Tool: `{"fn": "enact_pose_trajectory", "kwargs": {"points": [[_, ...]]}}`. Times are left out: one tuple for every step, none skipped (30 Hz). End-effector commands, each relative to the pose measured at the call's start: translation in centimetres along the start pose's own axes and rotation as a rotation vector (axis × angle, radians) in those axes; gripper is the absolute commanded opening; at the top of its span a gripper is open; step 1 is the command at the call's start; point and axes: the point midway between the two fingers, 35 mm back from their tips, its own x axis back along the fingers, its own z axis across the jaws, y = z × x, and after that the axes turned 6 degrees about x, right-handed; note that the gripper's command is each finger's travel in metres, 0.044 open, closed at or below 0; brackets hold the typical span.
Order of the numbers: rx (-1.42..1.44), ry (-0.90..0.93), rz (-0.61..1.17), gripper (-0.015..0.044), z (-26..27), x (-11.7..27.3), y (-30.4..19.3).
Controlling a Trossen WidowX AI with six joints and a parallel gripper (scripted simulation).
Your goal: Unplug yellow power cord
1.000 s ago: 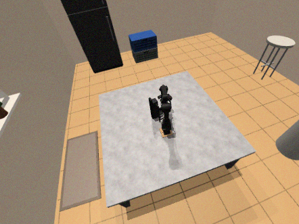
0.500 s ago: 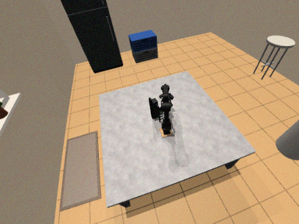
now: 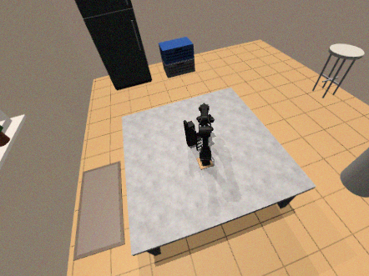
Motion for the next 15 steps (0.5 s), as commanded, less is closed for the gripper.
{"fn": "enact_pose_trajectory", "kwargs": {"points": [[-0.001, -0.002, -0.004, 0.044, -0.1, 0.4, 1.9], [-0.001, -0.002, -0.005, 0.044, -0.2, 0.6, 2.8], [-0.001, -0.003, -0.006, 0.044, -0.3, 0.8, 3.8], [-0.001, -0.003, -0.007, 0.044, -0.5, 1.0, 4.8], [-0.001, -0.003, -0.007, 0.044, -0.6, 1.1, 5.5], [-0.001, -0.003, -0.008, 0.044, -0.7, 1.1, 5.7], [-0.001, -0.003, -0.008, 0.044, -0.7, 1.1, 5.7], [-0.001, -0.003, -0.008, 0.044, -0.7, 1.1, 5.7], [-0.001, -0.003, -0.008, 0.044, -0.7, 1.1, 5.7], [-0.001, -0.003, -0.008, 0.044, -0.7, 1.1, 5.7], [-0.001, -0.003, -0.008, 0.044, -0.7, 1.1, 5.7], [-0.001, -0.003, -0.008, 0.044, -0.7, 1.1, 5.7], [-0.001, -0.003, -0.008, 0.044, -0.7, 1.1, 5.7], [-0.001, -0.003, -0.008, 0.044, -0.7, 1.1, 5.7], [-0.001, -0.003, -0.008, 0.044, -0.7, 1.1, 5.7]]}}
